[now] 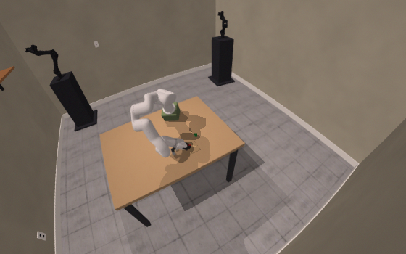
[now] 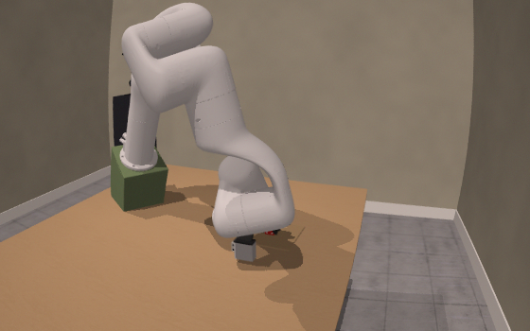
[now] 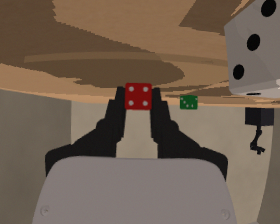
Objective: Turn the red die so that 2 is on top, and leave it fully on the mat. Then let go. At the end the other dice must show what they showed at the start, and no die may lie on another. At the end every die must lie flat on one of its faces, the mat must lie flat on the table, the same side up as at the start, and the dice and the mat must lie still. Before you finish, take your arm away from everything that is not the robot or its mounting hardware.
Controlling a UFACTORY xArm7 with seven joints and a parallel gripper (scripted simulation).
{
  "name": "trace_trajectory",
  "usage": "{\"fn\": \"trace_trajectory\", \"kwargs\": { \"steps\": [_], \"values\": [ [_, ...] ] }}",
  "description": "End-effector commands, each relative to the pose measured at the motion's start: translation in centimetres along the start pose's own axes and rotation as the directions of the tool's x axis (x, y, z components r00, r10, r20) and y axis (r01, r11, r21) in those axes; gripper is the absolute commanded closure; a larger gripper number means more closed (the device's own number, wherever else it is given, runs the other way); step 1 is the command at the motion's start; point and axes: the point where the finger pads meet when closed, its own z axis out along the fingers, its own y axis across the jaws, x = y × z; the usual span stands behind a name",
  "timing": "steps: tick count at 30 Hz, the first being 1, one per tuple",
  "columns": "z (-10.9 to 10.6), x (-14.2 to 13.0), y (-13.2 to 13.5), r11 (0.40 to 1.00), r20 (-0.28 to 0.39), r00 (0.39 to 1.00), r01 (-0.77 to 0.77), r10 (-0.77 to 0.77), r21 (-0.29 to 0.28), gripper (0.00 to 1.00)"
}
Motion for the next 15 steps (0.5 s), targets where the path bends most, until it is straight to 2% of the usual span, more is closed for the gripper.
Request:
{"fn": "trace_trajectory", "kwargs": {
  "steps": [1, 2, 3, 5, 6, 8, 9, 11, 12, 14, 15],
  "values": [
    [-0.06, -0.04, -0.08, 1.0, 0.0, 1.0, 0.002, -0.002, 0.001, 0.75],
    [-0.06, -0.04, -0.08, 1.0, 0.0, 1.0, 0.002, -0.002, 0.001, 0.75],
    [-0.06, -0.04, -0.08, 1.0, 0.0, 1.0, 0.002, -0.002, 0.001, 0.71],
    [-0.06, -0.04, -0.08, 1.0, 0.0, 1.0, 0.002, -0.002, 0.001, 0.71],
    [-0.06, -0.04, -0.08, 1.0, 0.0, 1.0, 0.002, -0.002, 0.001, 0.67],
    [-0.06, -0.04, -0.08, 1.0, 0.0, 1.0, 0.002, -0.002, 0.001, 0.67],
    [-0.06, -0.04, -0.08, 1.0, 0.0, 1.0, 0.002, -0.002, 0.001, 0.63],
    [-0.06, -0.04, -0.08, 1.0, 0.0, 1.0, 0.002, -0.002, 0.001, 0.63],
    [-0.06, -0.04, -0.08, 1.0, 0.0, 1.0, 0.002, -0.002, 0.001, 0.58],
    [-0.06, -0.04, -0.08, 1.0, 0.0, 1.0, 0.002, -0.002, 0.001, 0.58],
    [-0.06, -0.04, -0.08, 1.0, 0.0, 1.0, 0.002, -0.002, 0.001, 0.37]
  ]
}}
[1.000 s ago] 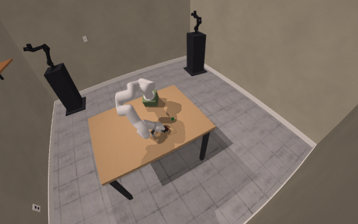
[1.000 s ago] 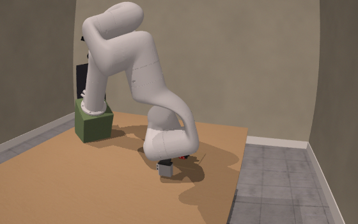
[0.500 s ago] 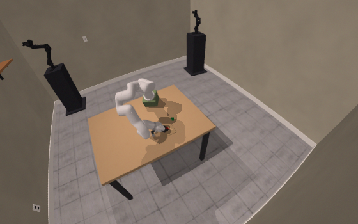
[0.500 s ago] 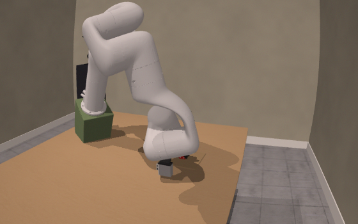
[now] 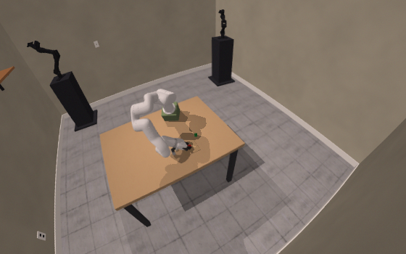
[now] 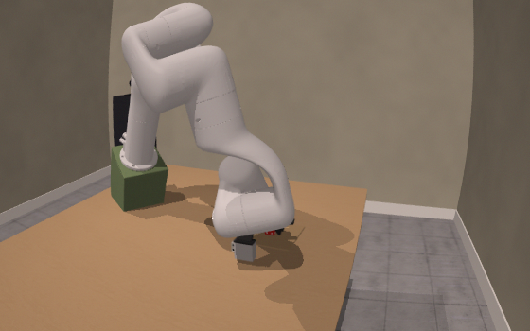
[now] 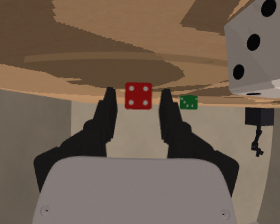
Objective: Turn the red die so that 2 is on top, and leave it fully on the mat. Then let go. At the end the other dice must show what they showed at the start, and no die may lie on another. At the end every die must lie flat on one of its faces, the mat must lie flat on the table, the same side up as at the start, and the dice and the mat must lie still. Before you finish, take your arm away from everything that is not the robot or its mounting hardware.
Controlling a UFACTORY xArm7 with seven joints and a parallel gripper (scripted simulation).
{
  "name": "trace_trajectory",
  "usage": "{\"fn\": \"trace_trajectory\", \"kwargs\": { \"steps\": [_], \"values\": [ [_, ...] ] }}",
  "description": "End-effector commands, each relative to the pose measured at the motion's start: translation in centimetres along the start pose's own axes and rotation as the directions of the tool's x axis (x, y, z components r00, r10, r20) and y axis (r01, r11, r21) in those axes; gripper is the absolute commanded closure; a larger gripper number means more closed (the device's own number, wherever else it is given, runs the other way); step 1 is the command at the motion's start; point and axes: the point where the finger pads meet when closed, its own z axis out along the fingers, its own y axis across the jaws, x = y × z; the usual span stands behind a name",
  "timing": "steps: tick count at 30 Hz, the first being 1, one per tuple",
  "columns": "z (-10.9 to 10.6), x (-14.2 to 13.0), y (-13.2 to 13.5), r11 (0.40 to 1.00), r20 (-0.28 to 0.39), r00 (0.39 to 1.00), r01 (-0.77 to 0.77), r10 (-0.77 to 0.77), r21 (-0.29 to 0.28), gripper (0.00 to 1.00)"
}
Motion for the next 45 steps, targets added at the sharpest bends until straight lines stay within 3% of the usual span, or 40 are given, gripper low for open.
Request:
{"fn": "trace_trajectory", "kwargs": {
  "steps": [1, 25, 45],
  "values": [
    [-0.1, 0.0, -0.1, 1.0, 0.0, 1.0, 0.002, -0.002, 0.001, 0.37],
    [-0.3, -0.3, -0.1, 1.0, 0.0, 1.0, 0.002, -0.002, 0.001, 0.37],
    [-4.1, -4.1, -0.1, 1.0, 0.0, 1.0, 0.002, -0.002, 0.001, 0.37]
  ]
}}
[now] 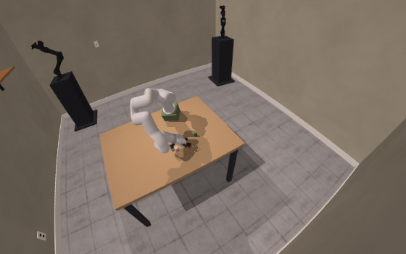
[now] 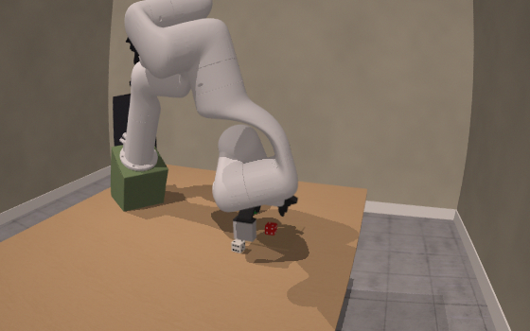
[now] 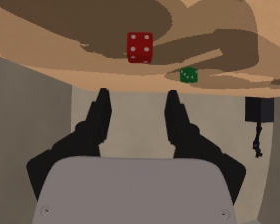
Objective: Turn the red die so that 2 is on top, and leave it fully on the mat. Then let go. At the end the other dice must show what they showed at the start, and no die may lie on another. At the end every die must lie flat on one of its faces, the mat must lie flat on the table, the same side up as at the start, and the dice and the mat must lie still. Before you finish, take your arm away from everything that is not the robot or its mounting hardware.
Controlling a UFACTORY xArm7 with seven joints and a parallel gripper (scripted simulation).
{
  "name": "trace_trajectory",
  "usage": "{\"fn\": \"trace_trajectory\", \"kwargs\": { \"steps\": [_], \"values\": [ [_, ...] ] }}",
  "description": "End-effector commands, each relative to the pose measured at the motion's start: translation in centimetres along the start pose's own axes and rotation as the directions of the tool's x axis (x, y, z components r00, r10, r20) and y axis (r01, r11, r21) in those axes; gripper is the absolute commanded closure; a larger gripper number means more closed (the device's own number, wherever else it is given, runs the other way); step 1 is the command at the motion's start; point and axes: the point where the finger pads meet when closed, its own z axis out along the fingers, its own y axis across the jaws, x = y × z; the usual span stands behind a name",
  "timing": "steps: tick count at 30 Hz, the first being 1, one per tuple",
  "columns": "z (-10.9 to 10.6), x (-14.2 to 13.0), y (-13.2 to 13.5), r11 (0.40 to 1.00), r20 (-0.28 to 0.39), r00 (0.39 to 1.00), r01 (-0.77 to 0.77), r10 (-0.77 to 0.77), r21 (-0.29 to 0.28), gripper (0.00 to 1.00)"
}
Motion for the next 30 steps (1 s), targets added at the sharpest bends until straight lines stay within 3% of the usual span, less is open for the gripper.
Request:
{"fn": "trace_trajectory", "kwargs": {
  "steps": [1, 15, 18, 24, 30],
  "values": [
    [-0.7, -0.6, -0.1, 1.0, -0.001, 1.0, 0.001, -0.001, 0.001, 0.37],
    [-1.3, -1.3, 0.0, 1.0, -0.006, 1.0, 0.001, -0.001, 0.0, 0.37],
    [-1.1, -1.3, 0.1, 1.0, -0.058, 0.998, -0.001, 0.0, -0.009, 0.37],
    [-1.2, -1.5, 0.0, 1.0, -0.236, 0.972, 0.0, -0.001, -0.004, 0.37],
    [-1.2, -1.8, -0.1, 1.0, -0.259, 0.966, 0.001, -0.001, 0.001, 0.37]
  ]
}}
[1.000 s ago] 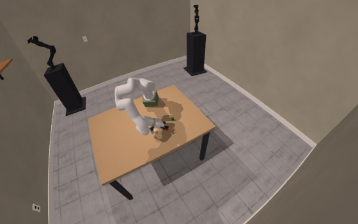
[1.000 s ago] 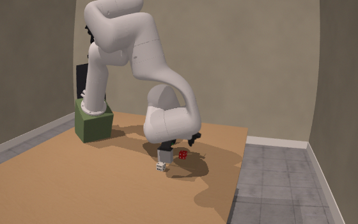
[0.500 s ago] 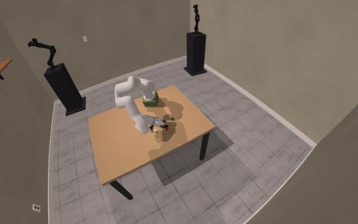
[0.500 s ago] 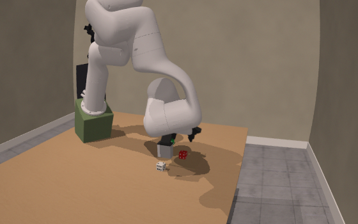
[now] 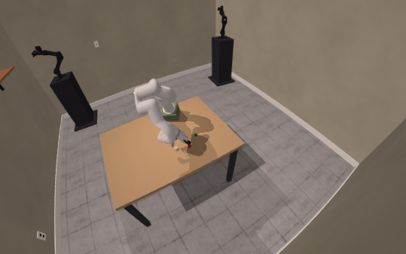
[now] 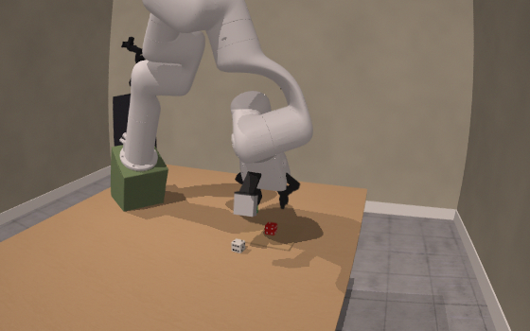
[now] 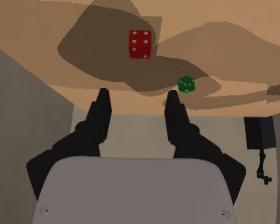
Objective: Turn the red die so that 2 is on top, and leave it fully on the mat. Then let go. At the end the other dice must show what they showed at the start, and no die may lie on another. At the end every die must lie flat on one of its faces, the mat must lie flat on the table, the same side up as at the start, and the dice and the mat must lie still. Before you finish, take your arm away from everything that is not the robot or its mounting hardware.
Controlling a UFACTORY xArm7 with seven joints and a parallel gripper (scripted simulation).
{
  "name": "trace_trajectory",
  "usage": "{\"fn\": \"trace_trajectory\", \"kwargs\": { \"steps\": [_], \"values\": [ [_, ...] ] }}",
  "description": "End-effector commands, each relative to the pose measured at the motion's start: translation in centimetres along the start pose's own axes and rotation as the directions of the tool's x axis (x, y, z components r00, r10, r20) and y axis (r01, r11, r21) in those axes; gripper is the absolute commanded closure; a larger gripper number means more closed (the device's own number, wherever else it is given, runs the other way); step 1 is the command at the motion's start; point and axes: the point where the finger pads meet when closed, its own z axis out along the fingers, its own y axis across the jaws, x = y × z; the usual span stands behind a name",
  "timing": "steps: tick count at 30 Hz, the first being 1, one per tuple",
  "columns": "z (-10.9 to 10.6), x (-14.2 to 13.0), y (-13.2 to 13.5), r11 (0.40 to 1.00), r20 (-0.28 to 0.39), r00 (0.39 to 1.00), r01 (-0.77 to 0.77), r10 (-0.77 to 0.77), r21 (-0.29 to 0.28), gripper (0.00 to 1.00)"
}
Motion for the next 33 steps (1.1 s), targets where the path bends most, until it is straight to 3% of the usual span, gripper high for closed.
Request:
{"fn": "trace_trajectory", "kwargs": {
  "steps": [1, 13, 19, 26, 33],
  "values": [
    [0.0, -0.3, -0.1, 1.0, -0.011, 1.0, 0.002, -0.002, -0.003, 0.37],
    [0.3, -0.4, 0.6, 0.999, -0.062, 0.998, -0.002, 0.0, -0.032, 0.37],
    [0.5, -0.3, 1.1, 0.999, -0.146, 0.989, -0.006, -0.001, -0.049, 0.37],
    [0.2, -0.4, 0.6, 1.0, -0.235, 0.972, -0.004, -0.003, -0.027, 0.37],
    [0.0, -0.5, 0.0, 1.0, -0.266, 0.964, 0.001, -0.002, -0.006, 0.37]
  ]
}}
